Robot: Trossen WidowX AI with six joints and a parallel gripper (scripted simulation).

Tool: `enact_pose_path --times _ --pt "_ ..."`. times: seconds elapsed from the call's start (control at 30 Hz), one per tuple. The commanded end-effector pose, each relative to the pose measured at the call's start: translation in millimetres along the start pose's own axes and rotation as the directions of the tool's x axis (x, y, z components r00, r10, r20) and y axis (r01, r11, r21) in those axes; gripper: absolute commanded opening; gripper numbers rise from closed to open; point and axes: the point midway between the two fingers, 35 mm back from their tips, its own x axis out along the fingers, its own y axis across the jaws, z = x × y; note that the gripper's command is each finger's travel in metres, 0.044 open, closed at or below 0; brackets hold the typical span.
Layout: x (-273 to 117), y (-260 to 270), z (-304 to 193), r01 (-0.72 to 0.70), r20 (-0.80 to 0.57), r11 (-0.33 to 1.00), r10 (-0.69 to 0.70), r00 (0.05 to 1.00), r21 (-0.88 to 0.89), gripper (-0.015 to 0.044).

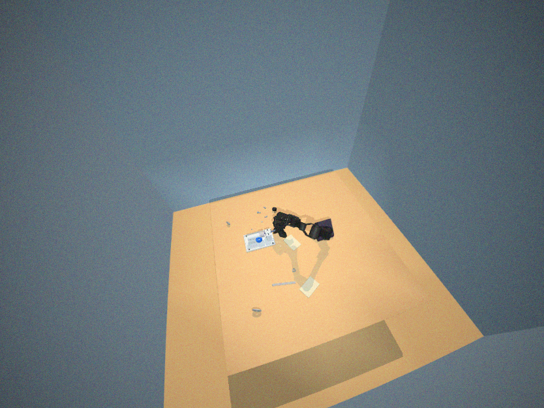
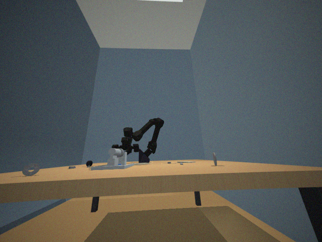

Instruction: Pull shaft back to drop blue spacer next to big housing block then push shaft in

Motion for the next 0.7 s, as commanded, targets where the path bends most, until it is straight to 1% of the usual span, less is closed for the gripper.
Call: enact_pose_path --times 0.0,0.67 --pt "1.4 -0.9 2.9 0.004 0.003 1.000 -0.004 1.000 0.000 0.0000" --pt "6.3 -0.8 8.0 0.003 0.003 1.000 -0.003 1.000 0.000 0.0000"
